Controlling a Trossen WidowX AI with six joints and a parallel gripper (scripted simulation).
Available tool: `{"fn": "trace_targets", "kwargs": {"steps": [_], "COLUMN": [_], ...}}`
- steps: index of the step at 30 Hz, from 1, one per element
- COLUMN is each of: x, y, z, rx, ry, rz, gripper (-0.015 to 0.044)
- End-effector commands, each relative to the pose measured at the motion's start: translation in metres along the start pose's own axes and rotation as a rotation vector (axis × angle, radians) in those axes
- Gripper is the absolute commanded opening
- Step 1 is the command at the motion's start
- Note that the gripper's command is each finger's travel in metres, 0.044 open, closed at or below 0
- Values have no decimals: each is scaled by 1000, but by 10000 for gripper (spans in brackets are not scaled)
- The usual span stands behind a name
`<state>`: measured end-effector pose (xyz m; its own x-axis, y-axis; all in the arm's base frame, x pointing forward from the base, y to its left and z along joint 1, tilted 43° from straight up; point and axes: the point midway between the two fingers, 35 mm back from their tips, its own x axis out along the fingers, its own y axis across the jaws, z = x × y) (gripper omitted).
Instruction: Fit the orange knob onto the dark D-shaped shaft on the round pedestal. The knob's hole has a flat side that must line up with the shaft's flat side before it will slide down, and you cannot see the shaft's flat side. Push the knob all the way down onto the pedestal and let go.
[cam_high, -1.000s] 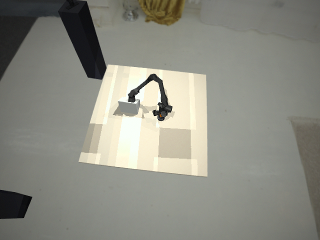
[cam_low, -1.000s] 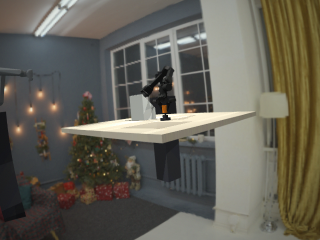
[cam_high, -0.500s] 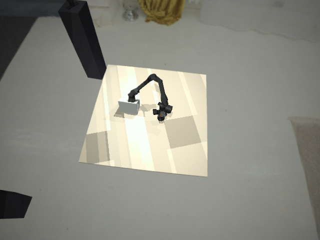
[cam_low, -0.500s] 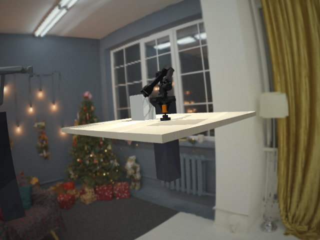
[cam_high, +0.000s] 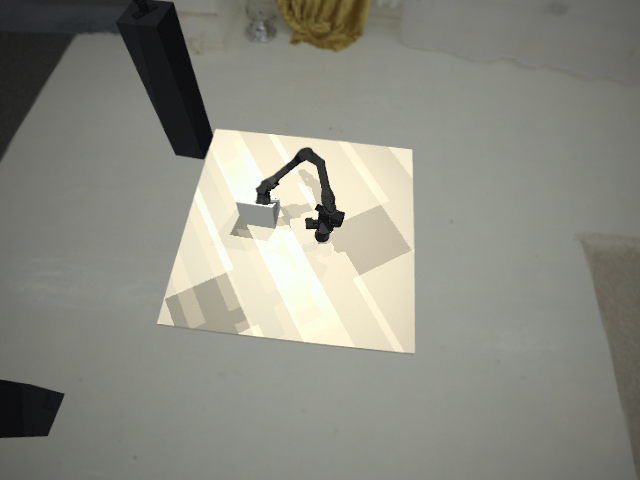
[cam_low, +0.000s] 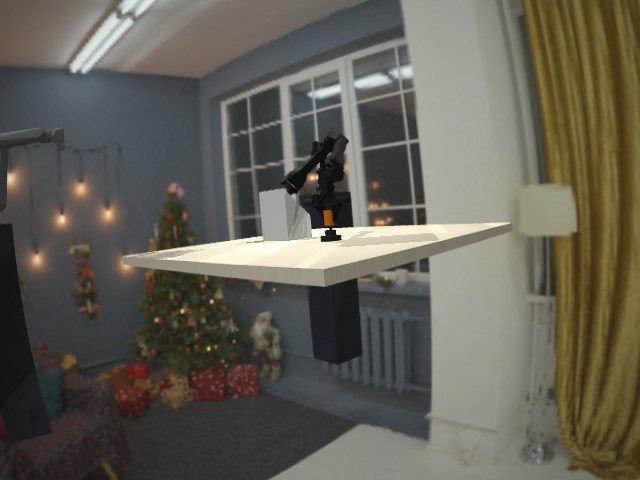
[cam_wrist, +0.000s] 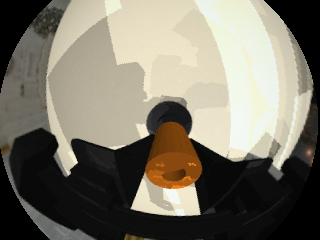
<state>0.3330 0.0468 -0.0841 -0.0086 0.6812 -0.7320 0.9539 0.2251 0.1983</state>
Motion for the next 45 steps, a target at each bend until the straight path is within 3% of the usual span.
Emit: {"fn": "trace_targets", "kwargs": {"steps": [1,38,45], "x": [-1,-3,-3], "y": [2,-1,0], "z": [0,-1,0], "rx": [4,4,203], "ry": [-1,-1,-1], "rz": [0,0,0], "gripper": [0,0,0]}}
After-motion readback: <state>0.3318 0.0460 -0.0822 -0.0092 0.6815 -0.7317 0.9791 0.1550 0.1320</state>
